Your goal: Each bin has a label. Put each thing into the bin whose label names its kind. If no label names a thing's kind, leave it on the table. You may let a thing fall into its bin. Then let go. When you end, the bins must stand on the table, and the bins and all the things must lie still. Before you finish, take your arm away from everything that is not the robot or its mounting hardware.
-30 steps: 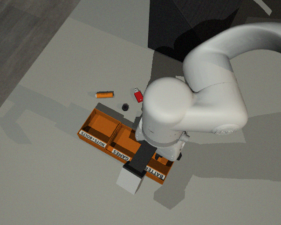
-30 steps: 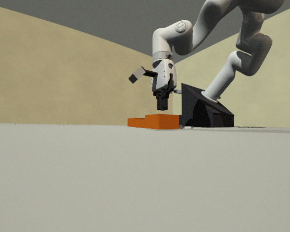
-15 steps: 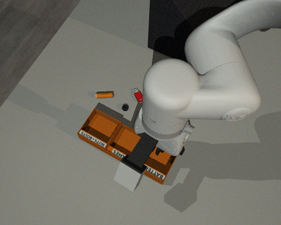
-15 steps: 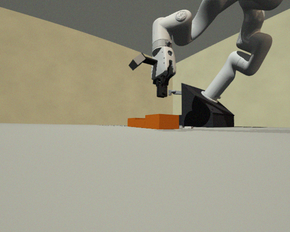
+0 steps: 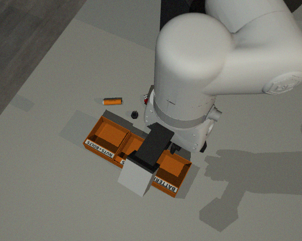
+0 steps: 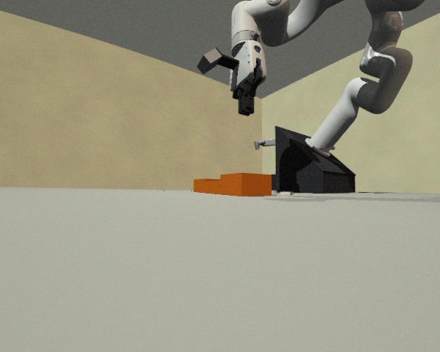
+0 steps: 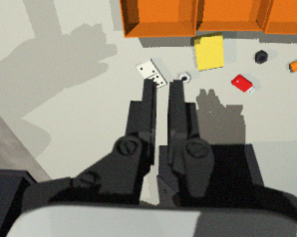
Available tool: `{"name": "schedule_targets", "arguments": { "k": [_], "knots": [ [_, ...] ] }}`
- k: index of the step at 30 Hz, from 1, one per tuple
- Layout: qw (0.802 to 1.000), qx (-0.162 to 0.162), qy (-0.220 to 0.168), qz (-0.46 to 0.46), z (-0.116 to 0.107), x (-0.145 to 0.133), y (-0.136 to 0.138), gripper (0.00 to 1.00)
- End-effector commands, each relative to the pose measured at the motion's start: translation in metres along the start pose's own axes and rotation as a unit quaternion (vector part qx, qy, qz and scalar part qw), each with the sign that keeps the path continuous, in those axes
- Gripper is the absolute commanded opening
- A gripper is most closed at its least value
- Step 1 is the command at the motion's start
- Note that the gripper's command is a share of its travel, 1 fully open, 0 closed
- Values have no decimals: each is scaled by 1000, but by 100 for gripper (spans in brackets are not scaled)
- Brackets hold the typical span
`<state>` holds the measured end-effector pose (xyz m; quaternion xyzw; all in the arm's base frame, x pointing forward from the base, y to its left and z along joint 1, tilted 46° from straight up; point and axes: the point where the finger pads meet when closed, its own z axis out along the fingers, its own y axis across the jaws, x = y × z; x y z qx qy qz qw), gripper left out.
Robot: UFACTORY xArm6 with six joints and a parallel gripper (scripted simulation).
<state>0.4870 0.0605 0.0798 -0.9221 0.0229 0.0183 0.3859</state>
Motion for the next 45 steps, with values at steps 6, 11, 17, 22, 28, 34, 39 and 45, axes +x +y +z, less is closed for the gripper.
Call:
{"name": "schedule_targets", "arguments": {
  "k": [6, 11, 17, 22, 28, 34, 39, 45],
  "knots": [
    [1000, 1, 0, -1, -5, 0, -1, 7],
    [996, 1, 0, 84, 18, -22, 6, 30],
    [992, 1, 0, 129, 42, -45, 13, 30],
    [977, 2, -4, 211, 72, -73, 21, 30],
    [958, 1, -7, 285, 107, -107, 31, 30],
    [942, 0, -10, 335, 124, -123, 36, 30],
    [911, -1, -11, 411, 124, -124, 36, 30],
    [879, 2, -6, 477, 124, -124, 36, 30]
  ]
}}
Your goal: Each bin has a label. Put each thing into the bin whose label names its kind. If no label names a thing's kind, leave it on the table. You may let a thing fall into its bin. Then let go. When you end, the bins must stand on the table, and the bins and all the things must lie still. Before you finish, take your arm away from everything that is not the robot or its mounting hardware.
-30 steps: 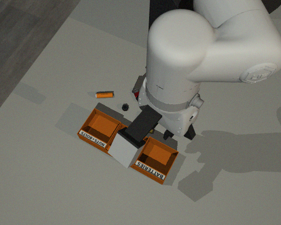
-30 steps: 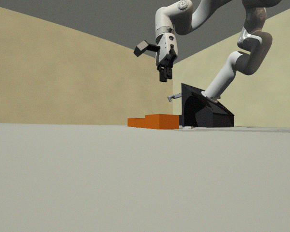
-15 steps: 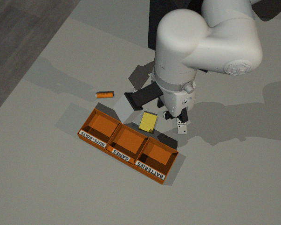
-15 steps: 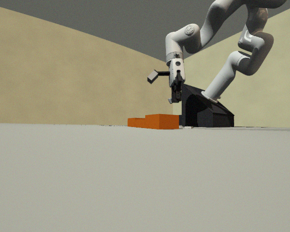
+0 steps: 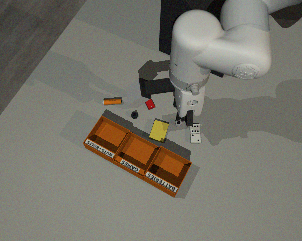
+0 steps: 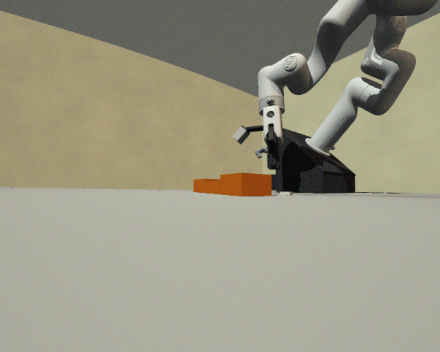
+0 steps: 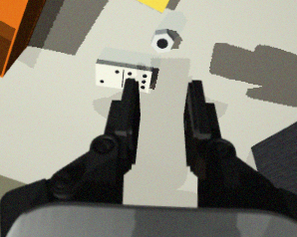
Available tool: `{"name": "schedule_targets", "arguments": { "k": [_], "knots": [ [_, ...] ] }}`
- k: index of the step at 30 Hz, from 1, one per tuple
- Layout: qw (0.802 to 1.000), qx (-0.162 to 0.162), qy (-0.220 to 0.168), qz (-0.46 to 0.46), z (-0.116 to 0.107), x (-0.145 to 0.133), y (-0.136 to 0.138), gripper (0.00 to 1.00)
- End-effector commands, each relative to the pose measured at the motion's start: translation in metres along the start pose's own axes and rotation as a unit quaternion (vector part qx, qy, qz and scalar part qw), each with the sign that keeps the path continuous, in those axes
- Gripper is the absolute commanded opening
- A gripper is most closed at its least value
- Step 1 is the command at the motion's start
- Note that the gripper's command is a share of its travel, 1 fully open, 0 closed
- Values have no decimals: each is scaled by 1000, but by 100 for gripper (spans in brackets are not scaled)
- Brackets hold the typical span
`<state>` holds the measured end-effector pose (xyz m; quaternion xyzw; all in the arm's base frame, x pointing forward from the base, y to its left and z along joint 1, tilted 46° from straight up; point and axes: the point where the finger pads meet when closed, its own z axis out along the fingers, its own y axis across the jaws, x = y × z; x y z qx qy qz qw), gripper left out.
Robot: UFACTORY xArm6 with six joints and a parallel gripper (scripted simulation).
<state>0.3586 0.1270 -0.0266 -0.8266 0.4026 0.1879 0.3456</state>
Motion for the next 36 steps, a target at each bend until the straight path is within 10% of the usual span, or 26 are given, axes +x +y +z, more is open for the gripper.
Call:
{"name": "schedule_targets", "arguments": {
  "k": [1, 36],
  "knots": [
    [997, 2, 5, 78, 0, 0, -1, 30],
    [985, 4, 10, 175, 0, 1, -1, 30]
  ]
}}
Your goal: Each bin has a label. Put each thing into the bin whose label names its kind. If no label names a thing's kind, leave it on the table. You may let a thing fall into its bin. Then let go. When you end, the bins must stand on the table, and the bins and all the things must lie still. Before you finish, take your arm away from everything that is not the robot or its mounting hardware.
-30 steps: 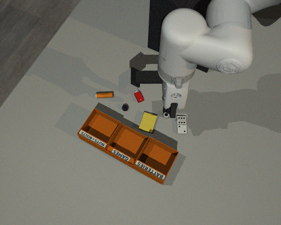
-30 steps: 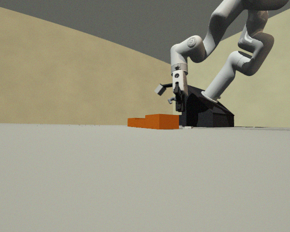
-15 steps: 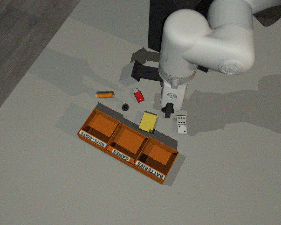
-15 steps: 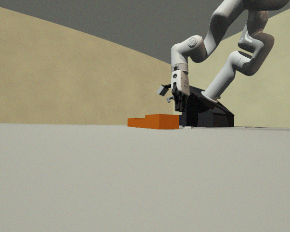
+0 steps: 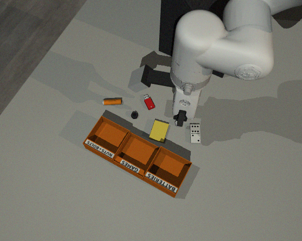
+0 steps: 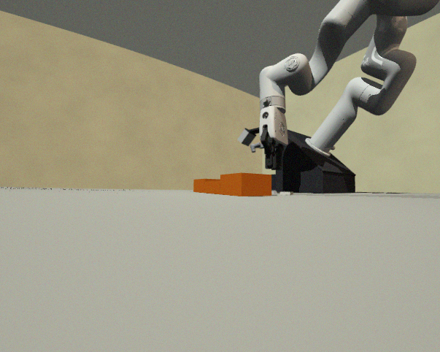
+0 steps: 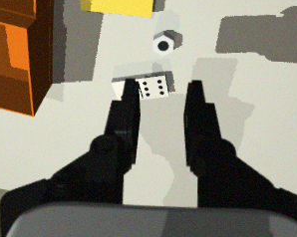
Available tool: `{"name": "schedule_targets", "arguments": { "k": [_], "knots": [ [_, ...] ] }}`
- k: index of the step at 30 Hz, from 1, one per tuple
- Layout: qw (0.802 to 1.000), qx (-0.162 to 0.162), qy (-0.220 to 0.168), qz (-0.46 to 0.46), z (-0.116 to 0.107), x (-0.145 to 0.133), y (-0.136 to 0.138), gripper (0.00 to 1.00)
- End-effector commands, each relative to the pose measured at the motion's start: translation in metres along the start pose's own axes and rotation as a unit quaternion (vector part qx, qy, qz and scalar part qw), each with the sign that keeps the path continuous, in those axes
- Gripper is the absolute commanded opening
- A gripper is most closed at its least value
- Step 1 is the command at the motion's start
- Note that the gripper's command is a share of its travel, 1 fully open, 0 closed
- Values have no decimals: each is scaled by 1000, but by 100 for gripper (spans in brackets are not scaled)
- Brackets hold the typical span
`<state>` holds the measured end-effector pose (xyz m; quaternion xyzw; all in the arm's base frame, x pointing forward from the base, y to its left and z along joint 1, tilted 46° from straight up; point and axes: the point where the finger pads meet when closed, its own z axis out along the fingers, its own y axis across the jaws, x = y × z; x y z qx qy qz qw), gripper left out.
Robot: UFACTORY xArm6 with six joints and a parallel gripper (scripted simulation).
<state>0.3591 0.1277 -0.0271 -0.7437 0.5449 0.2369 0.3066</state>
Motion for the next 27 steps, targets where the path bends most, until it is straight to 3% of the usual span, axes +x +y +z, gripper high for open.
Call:
{"name": "schedule_targets", "arguments": {
  "k": [1, 9, 19, 27],
  "knots": [
    [1000, 1, 1, 0, -1, 0, -1, 30],
    [1000, 1, 1, 0, -1, 0, -1, 30],
    [1000, 1, 1, 0, 39, 0, -1, 30],
    [1000, 1, 1, 0, 56, 1, -2, 30]
  ]
}}
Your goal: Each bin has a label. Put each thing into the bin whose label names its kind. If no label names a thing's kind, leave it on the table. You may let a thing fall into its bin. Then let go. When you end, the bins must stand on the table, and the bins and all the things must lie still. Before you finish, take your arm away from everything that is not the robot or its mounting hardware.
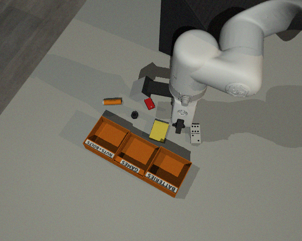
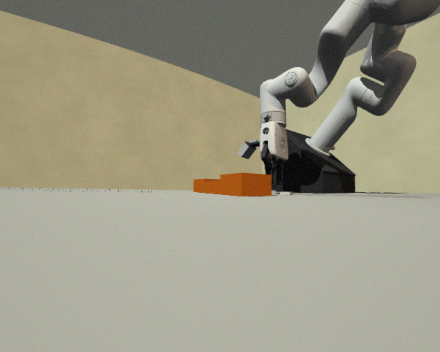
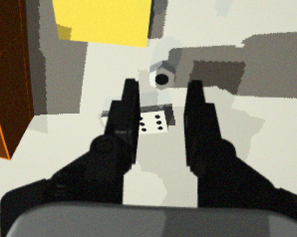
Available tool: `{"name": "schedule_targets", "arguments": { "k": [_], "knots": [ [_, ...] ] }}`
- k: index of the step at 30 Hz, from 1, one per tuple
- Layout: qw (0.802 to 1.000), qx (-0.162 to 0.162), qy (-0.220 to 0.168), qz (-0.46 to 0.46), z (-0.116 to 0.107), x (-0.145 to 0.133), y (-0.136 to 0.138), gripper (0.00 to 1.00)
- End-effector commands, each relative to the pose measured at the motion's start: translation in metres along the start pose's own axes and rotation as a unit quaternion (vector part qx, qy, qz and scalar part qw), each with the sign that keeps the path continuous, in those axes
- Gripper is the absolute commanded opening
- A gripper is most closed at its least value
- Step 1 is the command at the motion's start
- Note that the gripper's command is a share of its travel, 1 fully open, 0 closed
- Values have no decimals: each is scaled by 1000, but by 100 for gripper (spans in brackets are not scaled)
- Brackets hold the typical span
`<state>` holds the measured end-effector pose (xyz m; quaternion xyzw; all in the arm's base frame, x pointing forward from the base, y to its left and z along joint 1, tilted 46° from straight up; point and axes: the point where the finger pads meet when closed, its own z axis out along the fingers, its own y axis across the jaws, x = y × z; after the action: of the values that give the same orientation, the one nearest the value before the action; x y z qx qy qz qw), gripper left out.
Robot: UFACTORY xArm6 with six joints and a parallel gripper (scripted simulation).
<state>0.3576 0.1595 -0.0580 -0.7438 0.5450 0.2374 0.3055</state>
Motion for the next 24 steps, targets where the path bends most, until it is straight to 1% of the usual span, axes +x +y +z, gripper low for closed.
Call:
{"name": "schedule_targets", "arguments": {
  "k": [1, 6, 17, 24],
  "knots": [
    [1000, 2, 0, 0, 11, 1, -3, 30],
    [1000, 2, 0, 0, 11, 1, -3, 30],
    [1000, 2, 0, 0, 23, 1, -2, 30],
    [1000, 2, 0, 0, 23, 1, -2, 30]
  ]
}}
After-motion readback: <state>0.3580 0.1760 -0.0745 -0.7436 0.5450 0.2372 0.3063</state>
